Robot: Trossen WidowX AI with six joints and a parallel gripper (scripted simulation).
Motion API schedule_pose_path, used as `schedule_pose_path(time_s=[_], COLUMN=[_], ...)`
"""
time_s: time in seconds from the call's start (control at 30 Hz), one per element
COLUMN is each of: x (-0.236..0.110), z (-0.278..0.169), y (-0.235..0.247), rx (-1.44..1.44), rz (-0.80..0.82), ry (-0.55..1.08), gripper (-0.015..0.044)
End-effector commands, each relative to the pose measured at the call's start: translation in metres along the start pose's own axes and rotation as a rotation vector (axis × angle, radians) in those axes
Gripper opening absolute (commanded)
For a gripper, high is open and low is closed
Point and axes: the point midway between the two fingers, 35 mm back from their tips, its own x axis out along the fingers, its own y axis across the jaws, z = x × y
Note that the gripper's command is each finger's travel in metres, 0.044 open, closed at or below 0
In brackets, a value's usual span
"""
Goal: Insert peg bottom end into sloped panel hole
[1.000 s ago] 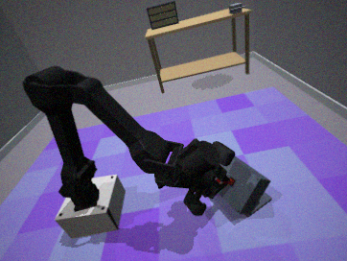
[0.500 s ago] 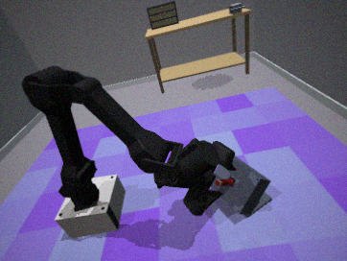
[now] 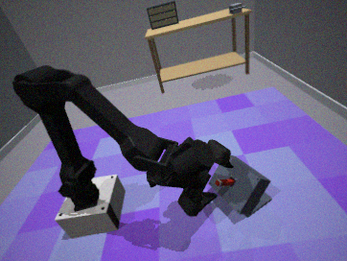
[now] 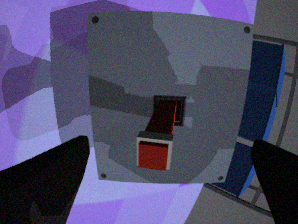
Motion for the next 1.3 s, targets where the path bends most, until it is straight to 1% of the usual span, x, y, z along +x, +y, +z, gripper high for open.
schedule_pose_path(time_s=[0.0,1.27], x=[-0.006,-0.066], z=[0.000,-0.005], y=[0.000,0.001], rx=[-0.003,0.004], rz=[0.000,0.005], ry=[-0.005,0.001], gripper=[0.0440,0.0440])
